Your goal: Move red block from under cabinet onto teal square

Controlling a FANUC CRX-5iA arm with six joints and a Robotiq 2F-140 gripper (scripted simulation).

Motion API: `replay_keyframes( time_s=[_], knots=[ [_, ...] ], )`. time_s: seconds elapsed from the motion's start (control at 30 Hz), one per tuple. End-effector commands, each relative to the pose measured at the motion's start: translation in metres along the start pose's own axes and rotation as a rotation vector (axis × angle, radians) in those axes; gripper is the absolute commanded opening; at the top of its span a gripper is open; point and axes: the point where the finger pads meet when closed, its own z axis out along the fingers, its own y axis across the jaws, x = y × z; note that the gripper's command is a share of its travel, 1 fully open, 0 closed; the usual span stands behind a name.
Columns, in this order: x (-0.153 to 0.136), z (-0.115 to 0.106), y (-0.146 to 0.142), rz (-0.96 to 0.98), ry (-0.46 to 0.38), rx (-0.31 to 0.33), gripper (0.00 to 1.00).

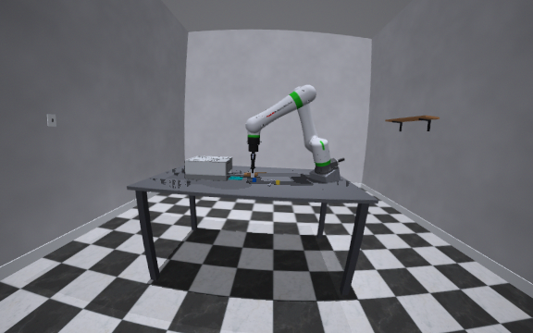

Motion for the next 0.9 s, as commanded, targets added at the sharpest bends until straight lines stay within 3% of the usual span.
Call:
replay_keyframes(
  time_s=[0.0,0.87],
  knots=[
    [-0.011,0.0,0.0,0.0,0.001,0.0,0.0],
    [-0.087,0.0,0.0,-0.001,0.001,0.0,0.0]
  ],
)
